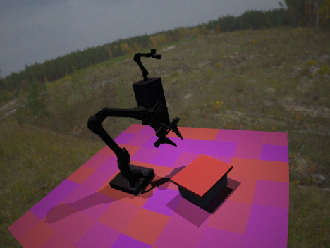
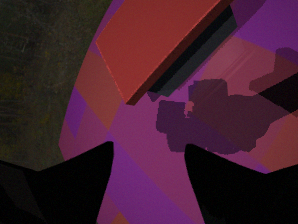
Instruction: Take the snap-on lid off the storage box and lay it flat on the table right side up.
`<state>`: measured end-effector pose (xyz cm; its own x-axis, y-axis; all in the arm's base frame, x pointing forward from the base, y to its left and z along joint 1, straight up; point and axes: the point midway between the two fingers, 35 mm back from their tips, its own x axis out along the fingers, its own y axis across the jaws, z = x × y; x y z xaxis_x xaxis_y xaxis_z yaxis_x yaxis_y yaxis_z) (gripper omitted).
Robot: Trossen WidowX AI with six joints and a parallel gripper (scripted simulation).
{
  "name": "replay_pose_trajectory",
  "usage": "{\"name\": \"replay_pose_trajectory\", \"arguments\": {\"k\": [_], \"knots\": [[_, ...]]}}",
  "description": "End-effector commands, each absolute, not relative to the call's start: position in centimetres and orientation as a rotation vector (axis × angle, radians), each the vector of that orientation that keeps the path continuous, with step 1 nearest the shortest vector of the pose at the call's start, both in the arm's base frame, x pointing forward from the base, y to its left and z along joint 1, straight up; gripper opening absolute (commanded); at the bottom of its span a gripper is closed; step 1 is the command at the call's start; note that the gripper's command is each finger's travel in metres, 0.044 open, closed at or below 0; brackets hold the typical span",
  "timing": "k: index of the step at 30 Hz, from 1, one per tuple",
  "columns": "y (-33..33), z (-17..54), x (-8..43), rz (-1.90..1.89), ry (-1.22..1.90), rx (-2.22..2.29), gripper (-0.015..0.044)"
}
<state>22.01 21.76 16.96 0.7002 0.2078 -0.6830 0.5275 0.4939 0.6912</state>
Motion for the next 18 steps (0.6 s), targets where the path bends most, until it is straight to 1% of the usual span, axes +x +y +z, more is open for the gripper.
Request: {"name": "replay_pose_trajectory", "arguments": {"k": [1,3,18], "knots": [[16.26,18.43,26.76,-0.596,0.494,1.509,0.0235],[15.42,18.57,27.27,-0.641,0.441,1.567,0.0235],[15.42,18.57,27.27,-0.641,0.441,1.567,0.0235]]}}
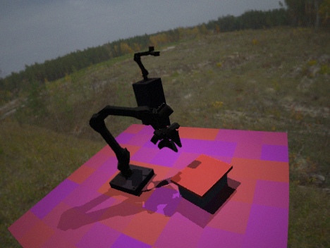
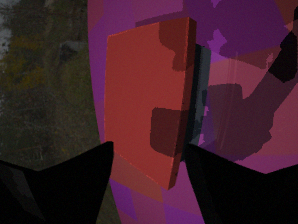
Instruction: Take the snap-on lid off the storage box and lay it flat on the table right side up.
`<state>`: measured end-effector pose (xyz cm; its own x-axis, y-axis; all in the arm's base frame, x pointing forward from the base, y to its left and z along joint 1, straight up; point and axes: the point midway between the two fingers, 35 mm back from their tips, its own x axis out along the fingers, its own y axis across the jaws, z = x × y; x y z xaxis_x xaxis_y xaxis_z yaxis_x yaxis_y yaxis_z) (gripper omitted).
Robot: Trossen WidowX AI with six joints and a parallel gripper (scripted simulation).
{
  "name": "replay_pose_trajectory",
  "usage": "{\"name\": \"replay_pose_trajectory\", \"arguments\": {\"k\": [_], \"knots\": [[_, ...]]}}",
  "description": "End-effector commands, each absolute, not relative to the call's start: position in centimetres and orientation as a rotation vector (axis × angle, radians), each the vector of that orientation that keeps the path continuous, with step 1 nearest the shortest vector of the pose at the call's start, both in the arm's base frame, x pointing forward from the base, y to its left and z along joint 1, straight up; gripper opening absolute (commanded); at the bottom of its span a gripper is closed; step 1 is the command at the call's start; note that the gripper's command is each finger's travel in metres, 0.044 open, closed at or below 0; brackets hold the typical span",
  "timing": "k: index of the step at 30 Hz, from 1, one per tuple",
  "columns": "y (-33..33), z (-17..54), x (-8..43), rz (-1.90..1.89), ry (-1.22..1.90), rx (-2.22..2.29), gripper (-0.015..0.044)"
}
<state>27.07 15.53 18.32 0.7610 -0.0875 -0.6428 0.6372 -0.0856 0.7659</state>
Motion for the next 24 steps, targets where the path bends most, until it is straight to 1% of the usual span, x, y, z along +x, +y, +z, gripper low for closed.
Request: {"name": "replay_pose_trajectory", "arguments": {"k": [1,6,24], "knots": [[15.4,18.3,27.3,-0.641,0.441,1.567,0.0235],[15.5,13.4,27.4,-0.641,0.441,1.567,0.0235],[15.5,12.2,28.7,-0.644,0.443,1.564,0.0235]]}}
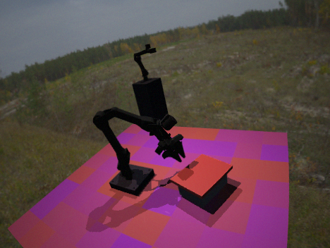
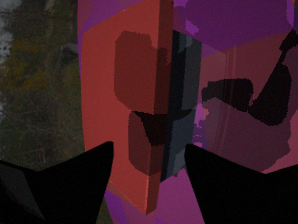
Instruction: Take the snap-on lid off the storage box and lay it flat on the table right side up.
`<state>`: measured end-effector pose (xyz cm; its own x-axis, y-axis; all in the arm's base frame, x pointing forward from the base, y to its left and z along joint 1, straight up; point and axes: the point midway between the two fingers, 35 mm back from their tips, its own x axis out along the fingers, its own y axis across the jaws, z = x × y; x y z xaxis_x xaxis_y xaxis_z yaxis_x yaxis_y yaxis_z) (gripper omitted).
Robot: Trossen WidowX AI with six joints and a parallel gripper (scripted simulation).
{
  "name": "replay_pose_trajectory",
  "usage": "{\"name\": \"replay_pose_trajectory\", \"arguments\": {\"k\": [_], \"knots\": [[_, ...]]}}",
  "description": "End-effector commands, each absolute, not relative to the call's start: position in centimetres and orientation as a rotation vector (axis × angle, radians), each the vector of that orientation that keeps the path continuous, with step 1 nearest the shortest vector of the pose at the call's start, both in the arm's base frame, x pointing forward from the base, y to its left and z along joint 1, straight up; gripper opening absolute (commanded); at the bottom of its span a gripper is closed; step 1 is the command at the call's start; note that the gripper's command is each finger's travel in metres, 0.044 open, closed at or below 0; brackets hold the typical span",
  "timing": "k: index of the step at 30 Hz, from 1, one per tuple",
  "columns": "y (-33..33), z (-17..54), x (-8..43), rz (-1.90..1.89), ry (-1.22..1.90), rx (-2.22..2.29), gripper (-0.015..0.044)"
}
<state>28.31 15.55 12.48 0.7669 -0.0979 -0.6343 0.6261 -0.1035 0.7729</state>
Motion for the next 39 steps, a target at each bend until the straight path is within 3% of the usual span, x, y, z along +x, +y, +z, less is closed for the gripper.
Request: {"name": "replay_pose_trajectory", "arguments": {"k": [1,35,39], "knots": [[15.5,12.1,28.8,-0.644,0.443,1.564,0.0235],[14.8,8.9,32.7,-0.637,0.437,1.568,0.0235],[14.8,8.9,32.7,-0.637,0.437,1.568,0.0189]]}}
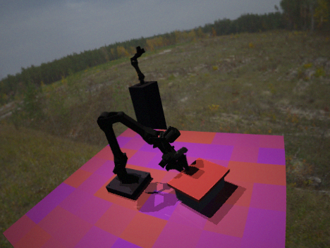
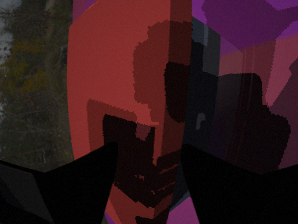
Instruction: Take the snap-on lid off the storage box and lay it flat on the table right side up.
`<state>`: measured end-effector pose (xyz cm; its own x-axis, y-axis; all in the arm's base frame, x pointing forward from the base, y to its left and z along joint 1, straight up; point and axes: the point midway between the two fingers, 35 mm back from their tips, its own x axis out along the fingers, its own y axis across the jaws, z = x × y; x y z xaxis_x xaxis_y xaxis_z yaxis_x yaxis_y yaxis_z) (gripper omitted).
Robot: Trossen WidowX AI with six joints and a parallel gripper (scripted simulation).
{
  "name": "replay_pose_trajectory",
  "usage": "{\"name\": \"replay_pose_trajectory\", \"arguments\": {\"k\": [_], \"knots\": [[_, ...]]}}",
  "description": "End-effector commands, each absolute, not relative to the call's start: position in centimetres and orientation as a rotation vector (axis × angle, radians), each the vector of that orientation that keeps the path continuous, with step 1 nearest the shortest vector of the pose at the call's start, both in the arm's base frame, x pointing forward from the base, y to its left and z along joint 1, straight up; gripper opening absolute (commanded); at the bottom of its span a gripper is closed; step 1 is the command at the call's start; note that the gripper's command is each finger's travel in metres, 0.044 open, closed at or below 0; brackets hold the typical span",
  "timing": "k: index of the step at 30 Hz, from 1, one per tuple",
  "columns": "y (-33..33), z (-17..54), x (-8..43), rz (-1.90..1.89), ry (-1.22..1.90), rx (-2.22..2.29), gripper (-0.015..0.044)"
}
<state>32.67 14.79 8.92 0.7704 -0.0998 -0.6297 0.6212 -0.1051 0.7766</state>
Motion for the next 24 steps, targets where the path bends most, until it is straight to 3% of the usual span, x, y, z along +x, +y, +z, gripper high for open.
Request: {"name": "replay_pose_trajectory", "arguments": {"k": [1,9,14,24], "knots": [[14.81,8.86,32.74,-0.637,0.437,1.568,0.0182],[14.81,8.86,32.74,-0.637,0.437,1.568,0.0129],[14.81,8.86,32.74,-0.637,0.437,1.568,0.0],[14.76,8.96,32.66,-0.641,0.436,1.568,0.0]]}}
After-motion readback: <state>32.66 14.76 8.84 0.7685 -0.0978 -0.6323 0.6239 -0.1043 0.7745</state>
